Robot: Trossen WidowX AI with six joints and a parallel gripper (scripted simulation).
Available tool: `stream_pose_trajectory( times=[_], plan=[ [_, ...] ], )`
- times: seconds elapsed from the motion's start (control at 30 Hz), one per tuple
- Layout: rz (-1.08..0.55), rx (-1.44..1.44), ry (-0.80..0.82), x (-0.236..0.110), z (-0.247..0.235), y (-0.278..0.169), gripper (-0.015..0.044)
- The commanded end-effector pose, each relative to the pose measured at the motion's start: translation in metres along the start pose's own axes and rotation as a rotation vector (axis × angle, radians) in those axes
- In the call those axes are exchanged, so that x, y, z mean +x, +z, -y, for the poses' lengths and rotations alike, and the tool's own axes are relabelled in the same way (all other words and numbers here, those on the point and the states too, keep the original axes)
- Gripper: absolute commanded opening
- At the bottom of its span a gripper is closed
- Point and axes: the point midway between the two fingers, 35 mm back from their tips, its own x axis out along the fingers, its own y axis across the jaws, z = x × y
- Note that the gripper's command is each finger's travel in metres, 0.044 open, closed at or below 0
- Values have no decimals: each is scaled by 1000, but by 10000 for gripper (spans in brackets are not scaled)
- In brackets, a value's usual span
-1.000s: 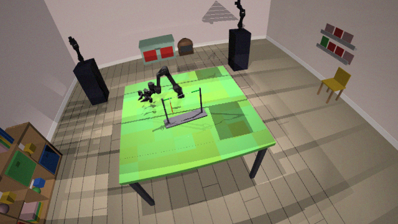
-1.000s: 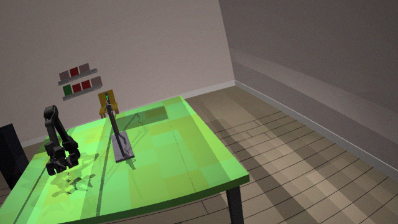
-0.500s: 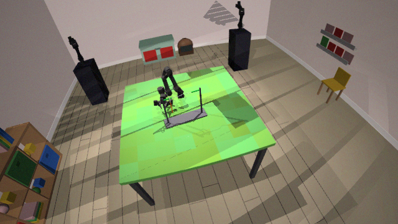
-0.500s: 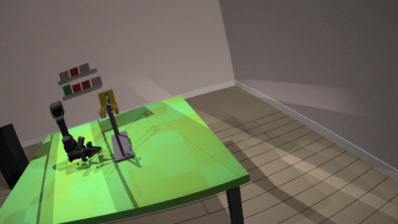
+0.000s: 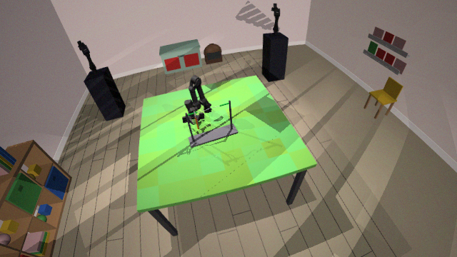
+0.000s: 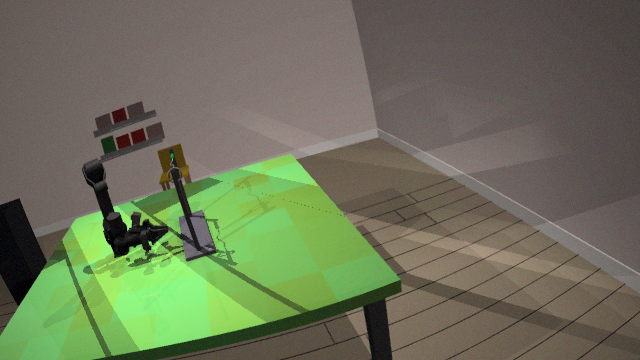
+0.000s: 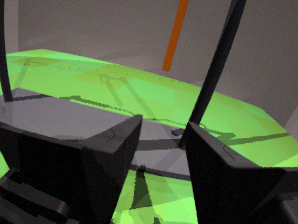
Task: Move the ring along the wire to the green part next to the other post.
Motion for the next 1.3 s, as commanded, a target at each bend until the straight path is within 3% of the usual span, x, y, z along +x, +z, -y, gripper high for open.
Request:
stream_pose_trajectory(
  times=[0.0, 0.2, 1.27],
  plan=[
    [22, 34, -1, 17, 5, 19, 160],
    [54, 100, 3, 36, 4, 44, 160],
    [57, 99, 3, 75, 6, 47, 160]
  ],
)
